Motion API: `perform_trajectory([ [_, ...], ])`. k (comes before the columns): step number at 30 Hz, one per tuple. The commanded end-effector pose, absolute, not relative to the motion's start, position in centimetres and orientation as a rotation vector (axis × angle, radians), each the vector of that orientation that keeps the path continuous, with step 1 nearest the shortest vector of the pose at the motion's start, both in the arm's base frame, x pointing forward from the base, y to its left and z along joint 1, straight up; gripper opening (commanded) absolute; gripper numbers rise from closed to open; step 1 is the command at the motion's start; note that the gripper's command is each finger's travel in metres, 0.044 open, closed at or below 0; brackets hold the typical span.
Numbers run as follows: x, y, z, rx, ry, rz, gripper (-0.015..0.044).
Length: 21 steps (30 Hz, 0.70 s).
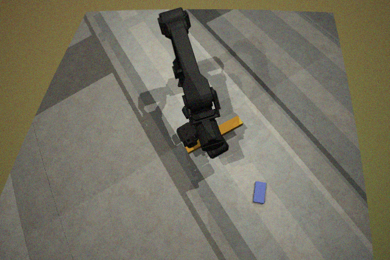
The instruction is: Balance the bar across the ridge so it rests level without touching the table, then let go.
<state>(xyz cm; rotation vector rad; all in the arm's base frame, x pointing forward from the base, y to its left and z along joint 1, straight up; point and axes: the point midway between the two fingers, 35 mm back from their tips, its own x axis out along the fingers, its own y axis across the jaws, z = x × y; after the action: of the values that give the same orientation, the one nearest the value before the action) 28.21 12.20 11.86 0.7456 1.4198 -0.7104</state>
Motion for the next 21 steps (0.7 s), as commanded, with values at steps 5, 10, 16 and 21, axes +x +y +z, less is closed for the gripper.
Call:
perform_trajectory([
  [5, 28.19, 12.26, 11.68, 0.751, 1.423, -0.71, 0.0],
  [10, 28.19, 12.25, 11.64, 0.751, 1.423, -0.71, 0.0],
  [16, 28.2, 12.24, 11.59, 0.751, 1.423, -0.71, 0.0],
  [21, 28.2, 12.24, 11.54, 0.751, 1.423, -0.71, 0.0],
])
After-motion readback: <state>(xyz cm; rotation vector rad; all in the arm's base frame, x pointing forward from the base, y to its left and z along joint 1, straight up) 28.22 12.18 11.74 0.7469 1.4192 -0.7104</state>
